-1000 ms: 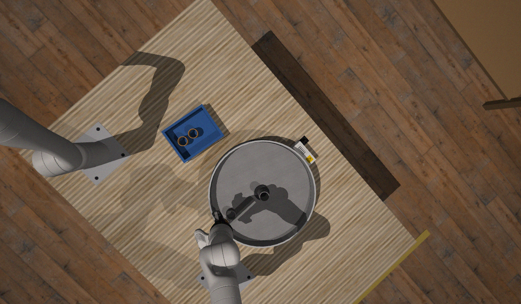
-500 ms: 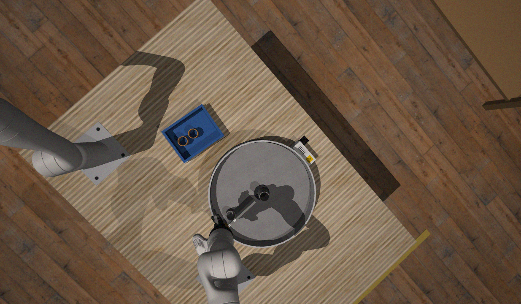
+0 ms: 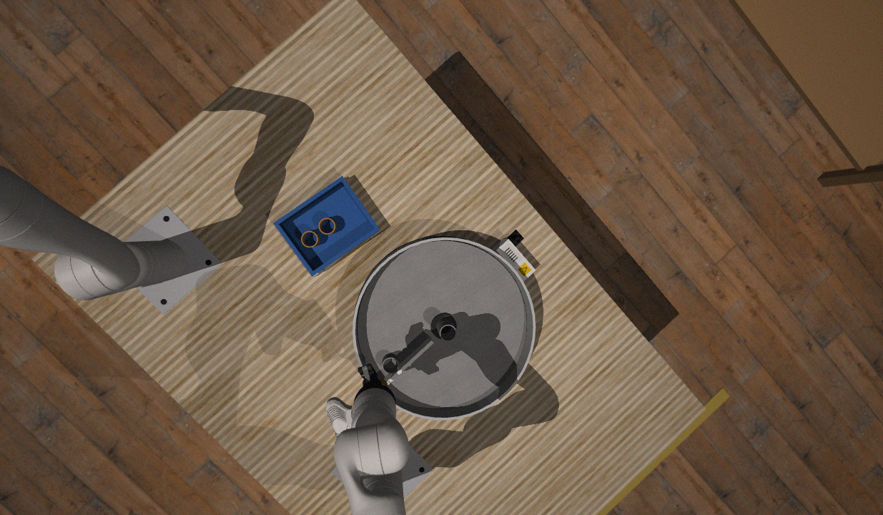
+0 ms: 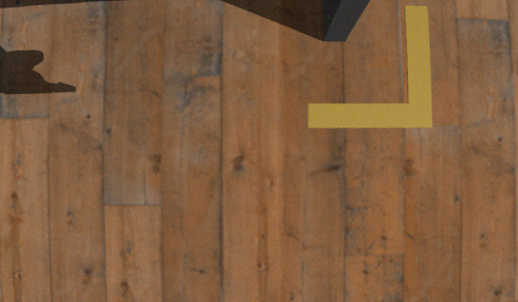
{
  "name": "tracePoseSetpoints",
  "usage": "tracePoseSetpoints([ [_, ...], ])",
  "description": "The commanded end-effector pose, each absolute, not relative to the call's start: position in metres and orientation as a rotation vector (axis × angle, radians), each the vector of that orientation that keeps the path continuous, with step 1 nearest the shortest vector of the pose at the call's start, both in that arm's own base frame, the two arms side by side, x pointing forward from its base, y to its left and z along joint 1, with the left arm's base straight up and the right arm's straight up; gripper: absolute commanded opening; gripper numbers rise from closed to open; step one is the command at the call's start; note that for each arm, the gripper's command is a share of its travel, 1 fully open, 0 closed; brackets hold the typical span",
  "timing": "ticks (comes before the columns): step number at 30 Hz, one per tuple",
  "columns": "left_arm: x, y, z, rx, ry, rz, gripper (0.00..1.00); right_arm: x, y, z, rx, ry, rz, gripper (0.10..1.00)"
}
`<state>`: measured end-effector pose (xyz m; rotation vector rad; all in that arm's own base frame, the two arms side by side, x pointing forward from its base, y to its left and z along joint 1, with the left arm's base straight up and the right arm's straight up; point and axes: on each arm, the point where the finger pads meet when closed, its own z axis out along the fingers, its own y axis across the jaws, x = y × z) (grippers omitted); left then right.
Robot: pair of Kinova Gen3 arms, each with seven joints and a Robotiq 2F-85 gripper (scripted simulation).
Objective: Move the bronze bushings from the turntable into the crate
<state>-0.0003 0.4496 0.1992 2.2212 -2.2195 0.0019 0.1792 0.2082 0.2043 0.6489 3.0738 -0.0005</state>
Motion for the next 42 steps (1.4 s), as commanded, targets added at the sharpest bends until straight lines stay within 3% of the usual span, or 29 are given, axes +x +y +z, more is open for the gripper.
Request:
tracePoseSetpoints([
  [1, -0.0004, 0.45, 0.2, 2.222, -2.221, 0.0, 1.0, 0.1794, 0.2085, 0.2046, 0.649, 3.073, 0.001, 0.099],
  [42, -0.0004, 0.45, 0.2, 2.222, -2.221, 0.0, 1.0, 0.1827, 0.2139, 0.2047, 0.649, 3.073, 0.001, 0.099],
])
